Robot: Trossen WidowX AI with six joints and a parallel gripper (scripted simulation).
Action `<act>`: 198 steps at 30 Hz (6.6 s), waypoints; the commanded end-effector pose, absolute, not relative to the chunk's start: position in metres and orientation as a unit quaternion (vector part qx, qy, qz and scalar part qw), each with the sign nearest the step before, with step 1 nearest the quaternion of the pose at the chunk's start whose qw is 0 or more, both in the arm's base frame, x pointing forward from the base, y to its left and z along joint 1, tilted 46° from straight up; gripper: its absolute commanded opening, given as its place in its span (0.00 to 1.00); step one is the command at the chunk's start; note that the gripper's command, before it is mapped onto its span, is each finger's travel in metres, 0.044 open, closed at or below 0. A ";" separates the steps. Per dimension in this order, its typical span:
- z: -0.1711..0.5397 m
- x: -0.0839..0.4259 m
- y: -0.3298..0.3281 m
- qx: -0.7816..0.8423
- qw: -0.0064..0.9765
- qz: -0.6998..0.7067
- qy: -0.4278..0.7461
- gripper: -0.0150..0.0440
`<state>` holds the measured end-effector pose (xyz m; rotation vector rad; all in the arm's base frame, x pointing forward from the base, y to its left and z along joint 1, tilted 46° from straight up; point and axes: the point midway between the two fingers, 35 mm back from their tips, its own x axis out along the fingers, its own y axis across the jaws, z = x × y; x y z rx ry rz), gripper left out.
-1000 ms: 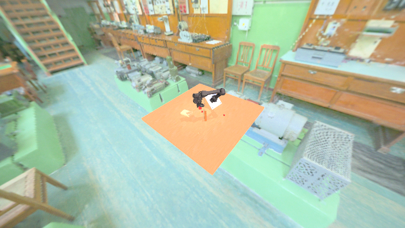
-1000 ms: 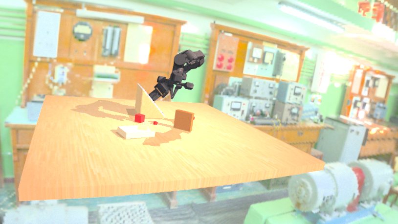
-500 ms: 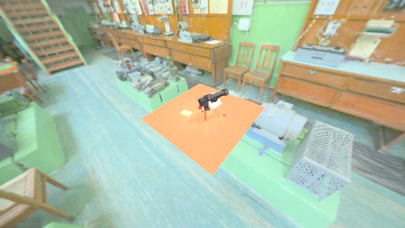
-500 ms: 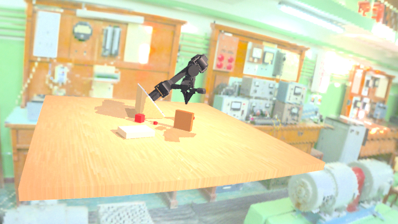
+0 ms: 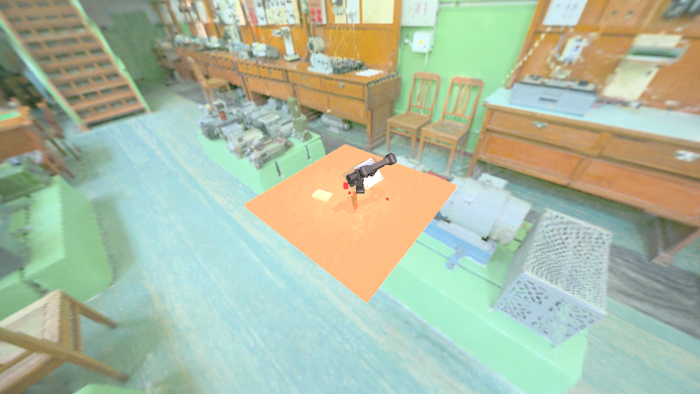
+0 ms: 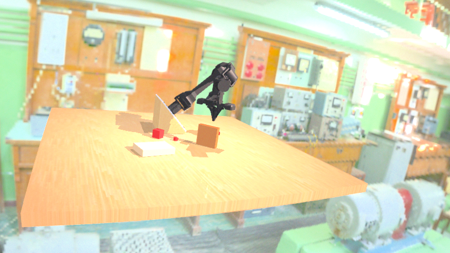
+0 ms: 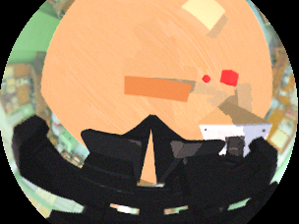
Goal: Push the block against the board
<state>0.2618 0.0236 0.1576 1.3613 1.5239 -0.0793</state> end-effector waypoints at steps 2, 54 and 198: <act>0.132 0.263 0.053 0.570 0.510 -0.032 0.643 0.25; 0.114 0.290 0.028 0.569 0.512 -0.033 0.643 0.25; 0.077 0.338 0.087 0.570 0.512 -0.030 0.642 0.25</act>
